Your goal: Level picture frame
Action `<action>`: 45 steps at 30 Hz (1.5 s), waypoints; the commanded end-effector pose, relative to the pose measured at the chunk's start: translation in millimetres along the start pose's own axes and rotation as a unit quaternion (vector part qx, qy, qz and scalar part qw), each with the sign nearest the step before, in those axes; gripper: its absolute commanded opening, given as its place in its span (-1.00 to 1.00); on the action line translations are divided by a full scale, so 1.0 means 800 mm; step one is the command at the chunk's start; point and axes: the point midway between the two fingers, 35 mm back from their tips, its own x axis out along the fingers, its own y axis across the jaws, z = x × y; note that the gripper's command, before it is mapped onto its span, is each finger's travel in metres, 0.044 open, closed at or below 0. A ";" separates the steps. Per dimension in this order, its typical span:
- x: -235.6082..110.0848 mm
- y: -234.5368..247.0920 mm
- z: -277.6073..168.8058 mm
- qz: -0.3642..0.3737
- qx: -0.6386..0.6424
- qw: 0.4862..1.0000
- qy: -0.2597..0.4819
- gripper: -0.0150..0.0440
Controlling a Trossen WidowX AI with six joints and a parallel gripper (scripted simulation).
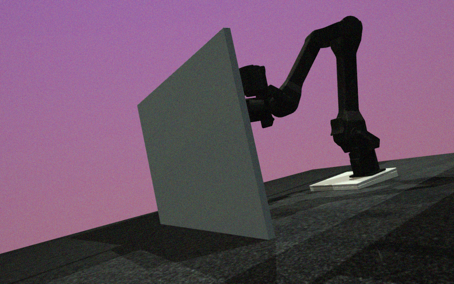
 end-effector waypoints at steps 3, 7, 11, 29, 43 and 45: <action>0.000 -0.001 0.000 0.000 0.034 0.999 0.000 -0.49; 0.000 -0.002 0.000 0.000 0.044 0.999 0.000 -0.49; 0.000 -0.002 0.000 0.000 0.053 0.999 0.000 -0.49; 0.000 -0.003 0.000 -0.001 0.081 0.997 0.000 -0.22; -0.033 0.001 0.006 -0.001 0.060 0.998 0.001 0.39; -0.059 0.002 0.007 -0.001 0.042 0.999 0.001 0.39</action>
